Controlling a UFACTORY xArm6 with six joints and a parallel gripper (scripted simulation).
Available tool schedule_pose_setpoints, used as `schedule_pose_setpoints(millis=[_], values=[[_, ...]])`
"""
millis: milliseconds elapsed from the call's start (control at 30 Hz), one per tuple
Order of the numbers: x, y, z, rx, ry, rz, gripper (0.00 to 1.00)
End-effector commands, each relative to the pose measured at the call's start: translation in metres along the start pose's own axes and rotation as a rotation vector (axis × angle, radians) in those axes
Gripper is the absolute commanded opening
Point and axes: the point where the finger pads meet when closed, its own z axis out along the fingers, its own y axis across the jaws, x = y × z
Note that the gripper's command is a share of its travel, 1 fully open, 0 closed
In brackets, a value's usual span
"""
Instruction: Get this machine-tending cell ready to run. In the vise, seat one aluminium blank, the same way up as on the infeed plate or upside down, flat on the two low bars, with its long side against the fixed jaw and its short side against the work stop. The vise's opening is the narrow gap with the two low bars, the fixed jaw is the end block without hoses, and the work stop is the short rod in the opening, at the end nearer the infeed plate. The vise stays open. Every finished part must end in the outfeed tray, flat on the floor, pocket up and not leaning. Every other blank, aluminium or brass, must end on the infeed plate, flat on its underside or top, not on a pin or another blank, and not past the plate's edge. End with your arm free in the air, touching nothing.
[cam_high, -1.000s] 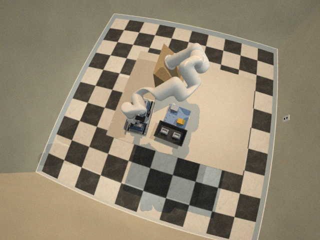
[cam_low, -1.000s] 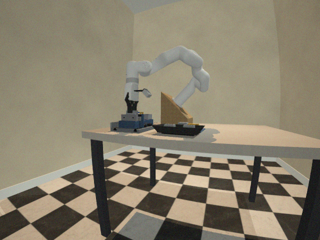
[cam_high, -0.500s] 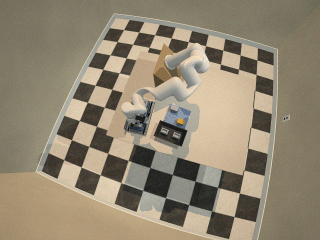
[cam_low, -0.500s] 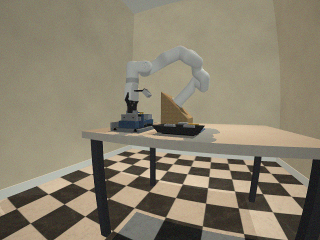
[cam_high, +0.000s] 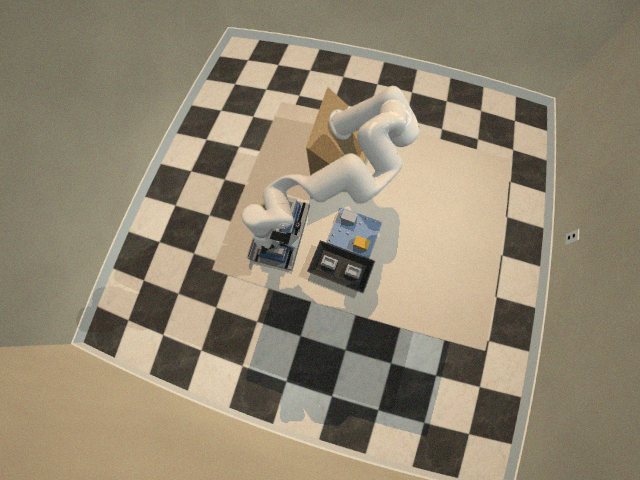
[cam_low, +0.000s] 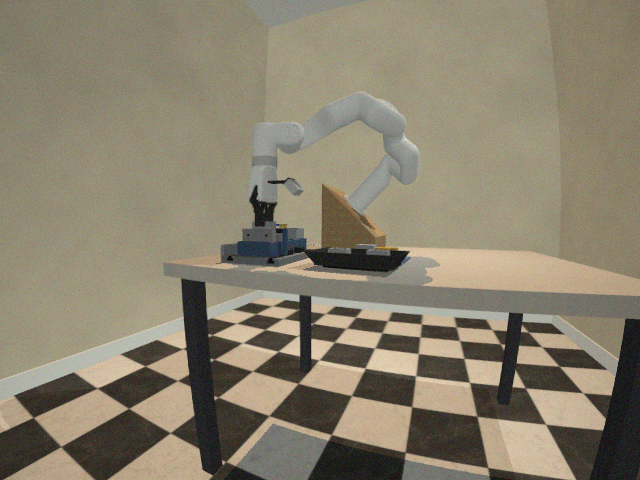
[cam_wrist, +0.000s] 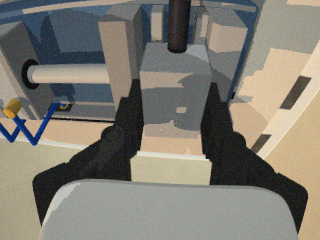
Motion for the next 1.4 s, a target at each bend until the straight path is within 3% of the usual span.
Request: schedule_pose_setpoints(millis=[0,700,733,1367], values=[[-0.0003,0.0016,-0.0015,-0.004,-0.002,-0.001,0.0],[-0.0003,0.0016,-0.0012,-0.004,-0.002,-0.001,0.0],[-0.0003,0.0016,-0.0012,-0.004,-0.002,-0.001,0.69],[-0.0003,0.0016,-0.0012,-0.004,-0.002,-0.001,0.69]])
